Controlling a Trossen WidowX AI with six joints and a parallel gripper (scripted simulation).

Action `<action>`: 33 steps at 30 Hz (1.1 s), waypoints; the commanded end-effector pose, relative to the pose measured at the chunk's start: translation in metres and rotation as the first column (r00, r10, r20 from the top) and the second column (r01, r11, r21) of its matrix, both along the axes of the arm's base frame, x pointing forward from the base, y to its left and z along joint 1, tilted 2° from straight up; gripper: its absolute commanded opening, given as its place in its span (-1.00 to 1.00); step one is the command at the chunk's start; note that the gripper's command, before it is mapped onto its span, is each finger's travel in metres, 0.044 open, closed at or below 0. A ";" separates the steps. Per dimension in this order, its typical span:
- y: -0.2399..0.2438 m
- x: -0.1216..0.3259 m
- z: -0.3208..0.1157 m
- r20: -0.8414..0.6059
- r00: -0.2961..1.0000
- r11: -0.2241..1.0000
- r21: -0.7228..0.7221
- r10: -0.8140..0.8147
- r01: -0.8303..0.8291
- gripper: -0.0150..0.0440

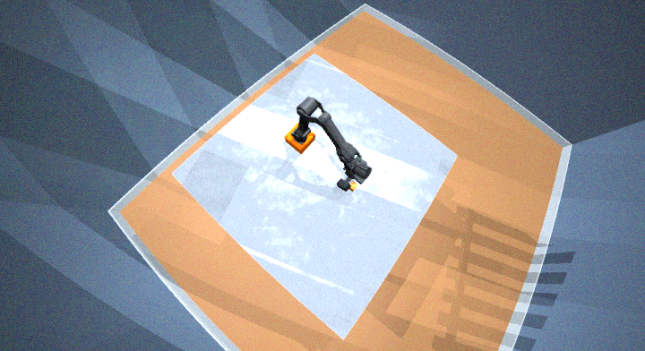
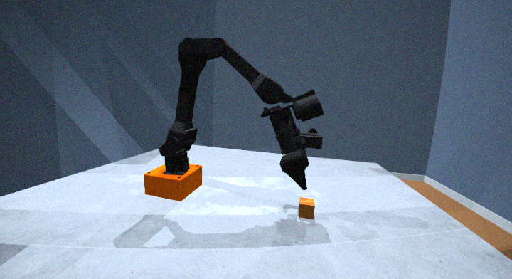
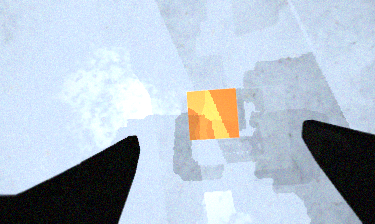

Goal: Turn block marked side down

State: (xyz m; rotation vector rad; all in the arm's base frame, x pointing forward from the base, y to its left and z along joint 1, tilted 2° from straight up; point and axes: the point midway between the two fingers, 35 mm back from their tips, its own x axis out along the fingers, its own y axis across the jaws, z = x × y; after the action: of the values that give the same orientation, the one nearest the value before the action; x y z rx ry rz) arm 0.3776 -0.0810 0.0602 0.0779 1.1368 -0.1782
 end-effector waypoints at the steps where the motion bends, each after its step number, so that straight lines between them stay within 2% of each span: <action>1: -0.003 0.013 0.005 -0.119 0.993 1.000 0.019 -0.008 0.010 1.00; 11: -0.005 0.026 0.017 -0.388 0.922 0.997 0.065 -0.003 0.031 1.00; 18: -0.005 0.026 0.018 -0.392 0.920 0.997 0.066 -0.003 0.032 1.00; 22: -0.006 0.026 -0.015 -0.392 0.920 0.997 0.066 -0.003 0.032 1.00; 33: -0.007 0.026 -0.032 -0.392 0.920 0.997 0.066 -0.003 0.032 1.00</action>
State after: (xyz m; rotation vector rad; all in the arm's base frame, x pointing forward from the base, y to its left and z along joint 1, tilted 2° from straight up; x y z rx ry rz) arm 0.4050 -0.0871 0.0365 0.1212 1.5384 -0.1699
